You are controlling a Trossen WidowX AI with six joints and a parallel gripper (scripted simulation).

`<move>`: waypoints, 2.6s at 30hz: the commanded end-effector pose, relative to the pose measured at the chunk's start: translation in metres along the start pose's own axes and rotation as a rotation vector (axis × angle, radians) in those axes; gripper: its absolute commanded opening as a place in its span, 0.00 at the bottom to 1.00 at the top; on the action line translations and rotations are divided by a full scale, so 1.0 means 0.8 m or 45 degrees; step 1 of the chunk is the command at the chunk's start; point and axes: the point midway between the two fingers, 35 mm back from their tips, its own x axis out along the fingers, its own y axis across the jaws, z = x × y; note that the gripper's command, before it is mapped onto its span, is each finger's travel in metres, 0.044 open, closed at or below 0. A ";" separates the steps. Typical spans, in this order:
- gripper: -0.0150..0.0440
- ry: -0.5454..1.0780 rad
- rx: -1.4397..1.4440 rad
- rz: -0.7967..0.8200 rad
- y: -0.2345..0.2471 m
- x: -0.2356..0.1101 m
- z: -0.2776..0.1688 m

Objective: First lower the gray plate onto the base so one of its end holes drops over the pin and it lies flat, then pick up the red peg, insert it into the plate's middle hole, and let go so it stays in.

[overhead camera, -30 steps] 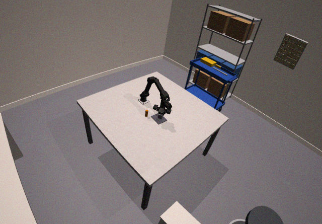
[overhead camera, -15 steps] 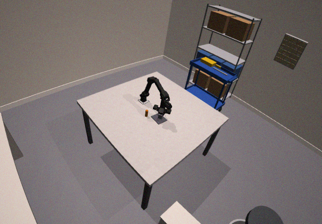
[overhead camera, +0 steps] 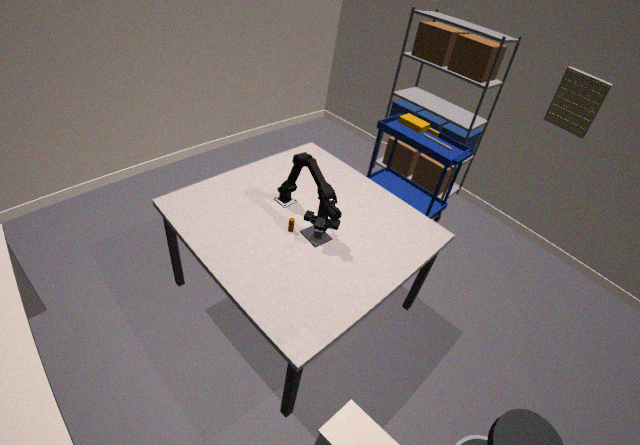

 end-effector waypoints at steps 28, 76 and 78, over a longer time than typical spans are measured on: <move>0.74 0.001 0.000 -0.001 0.000 0.020 0.000; 1.00 0.032 0.010 -0.005 -0.032 -0.098 -0.270; 1.00 0.032 0.010 -0.005 -0.033 -0.088 -0.271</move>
